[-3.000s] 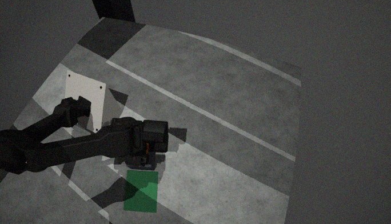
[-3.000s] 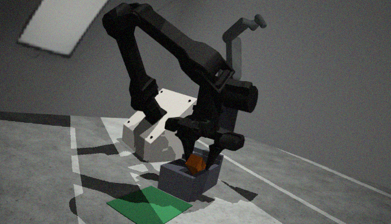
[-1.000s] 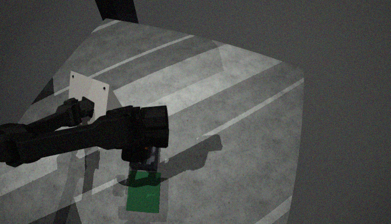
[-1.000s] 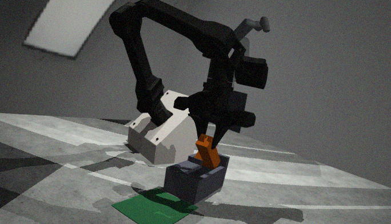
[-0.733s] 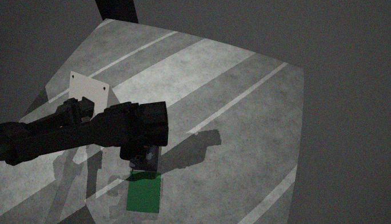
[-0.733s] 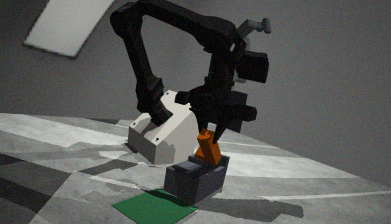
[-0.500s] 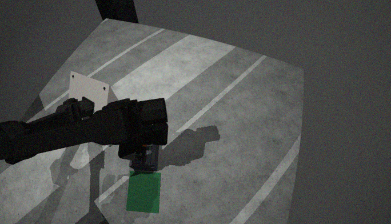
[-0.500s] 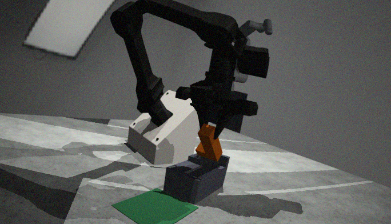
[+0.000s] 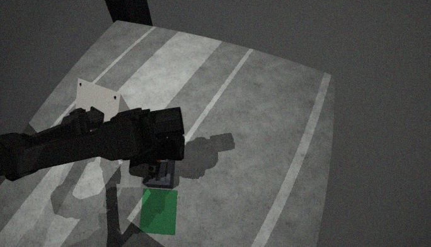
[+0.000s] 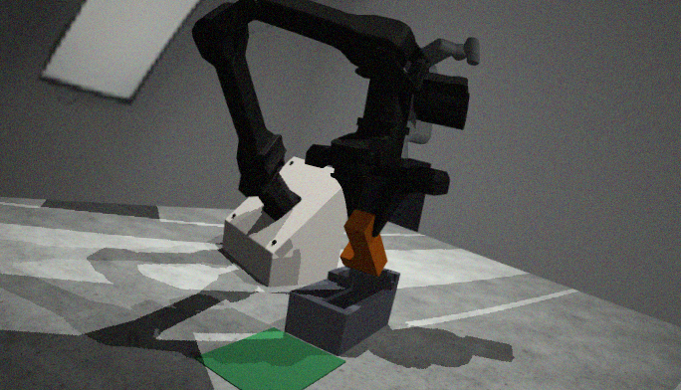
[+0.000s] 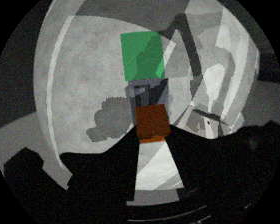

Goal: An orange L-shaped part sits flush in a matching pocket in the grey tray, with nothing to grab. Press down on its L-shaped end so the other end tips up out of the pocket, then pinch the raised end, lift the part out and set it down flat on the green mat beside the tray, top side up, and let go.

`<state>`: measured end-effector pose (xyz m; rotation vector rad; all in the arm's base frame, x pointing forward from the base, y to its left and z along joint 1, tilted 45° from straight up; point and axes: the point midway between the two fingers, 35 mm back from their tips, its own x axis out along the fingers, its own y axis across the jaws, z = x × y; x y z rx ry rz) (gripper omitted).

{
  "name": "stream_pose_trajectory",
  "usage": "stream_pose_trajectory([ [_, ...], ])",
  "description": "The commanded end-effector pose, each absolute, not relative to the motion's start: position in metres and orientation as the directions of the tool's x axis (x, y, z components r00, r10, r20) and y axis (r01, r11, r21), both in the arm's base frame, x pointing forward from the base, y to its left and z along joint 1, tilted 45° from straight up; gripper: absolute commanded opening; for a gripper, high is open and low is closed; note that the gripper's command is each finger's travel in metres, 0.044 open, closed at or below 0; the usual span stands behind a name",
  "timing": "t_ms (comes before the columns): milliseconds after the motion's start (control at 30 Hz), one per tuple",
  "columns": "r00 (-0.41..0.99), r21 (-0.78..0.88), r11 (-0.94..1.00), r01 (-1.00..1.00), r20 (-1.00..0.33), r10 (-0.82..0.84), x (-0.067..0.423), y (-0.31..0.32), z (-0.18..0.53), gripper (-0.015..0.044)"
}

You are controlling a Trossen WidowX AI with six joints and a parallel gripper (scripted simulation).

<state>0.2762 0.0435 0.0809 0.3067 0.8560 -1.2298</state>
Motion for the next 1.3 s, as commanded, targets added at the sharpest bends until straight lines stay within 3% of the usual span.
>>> stream_pose_trajectory([
  [0, 0.086, -0.221, 0.342, 0.913, -0.717, -0.692, 0.281, 0.036, 0.09, 0.0],
  [933, 0.089, -0.219, 0.341, 0.914, -0.712, -0.696, 0.328, -0.063, 0.19, 0.0],
  [1267, 0.089, -0.219, 0.341, 0.914, -0.712, -0.697, 0.329, -0.069, 0.188, 0.0],
])
